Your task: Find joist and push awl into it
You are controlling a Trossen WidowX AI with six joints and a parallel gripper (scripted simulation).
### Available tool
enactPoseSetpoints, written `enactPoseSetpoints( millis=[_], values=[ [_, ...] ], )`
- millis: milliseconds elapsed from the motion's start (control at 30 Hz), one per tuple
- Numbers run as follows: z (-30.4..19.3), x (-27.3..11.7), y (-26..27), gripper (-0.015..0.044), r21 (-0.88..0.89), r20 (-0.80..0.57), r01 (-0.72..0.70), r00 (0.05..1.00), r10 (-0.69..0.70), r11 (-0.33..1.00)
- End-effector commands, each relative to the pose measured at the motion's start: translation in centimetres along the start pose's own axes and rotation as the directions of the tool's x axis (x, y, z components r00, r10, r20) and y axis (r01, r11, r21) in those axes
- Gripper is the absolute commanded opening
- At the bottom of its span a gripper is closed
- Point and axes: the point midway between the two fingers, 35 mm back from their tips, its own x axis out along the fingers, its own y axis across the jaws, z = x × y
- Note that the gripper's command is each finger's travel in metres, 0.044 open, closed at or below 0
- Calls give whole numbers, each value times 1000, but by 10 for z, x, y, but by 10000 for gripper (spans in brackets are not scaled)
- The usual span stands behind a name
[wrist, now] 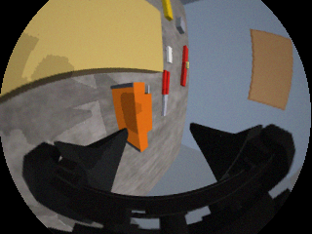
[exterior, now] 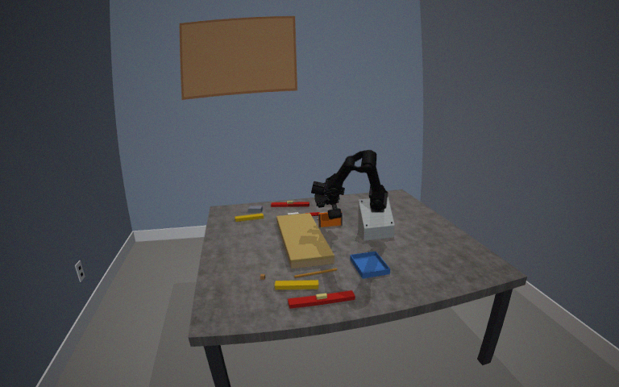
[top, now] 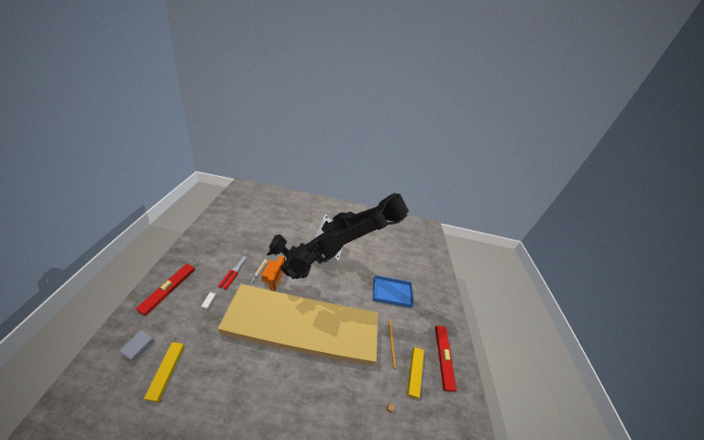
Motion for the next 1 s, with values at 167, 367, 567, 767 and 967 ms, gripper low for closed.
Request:
enactPoseSetpoints(
  millis=[167,367,567,767,967],
  values=[
    [-1,-30,-14,440,3,12,5,1000,-5,1000],
    [-1,-30,-14,440,3,12,5,1000,-5,1000],
    [-1,-30,-14,440,3,12,5,1000,-5,1000],
    [-1,-30,-14,440,3,12,5,1000,-5,1000],
    [2,-12,-19,440,-325,-59,-179,984,169,929]
  ],
)
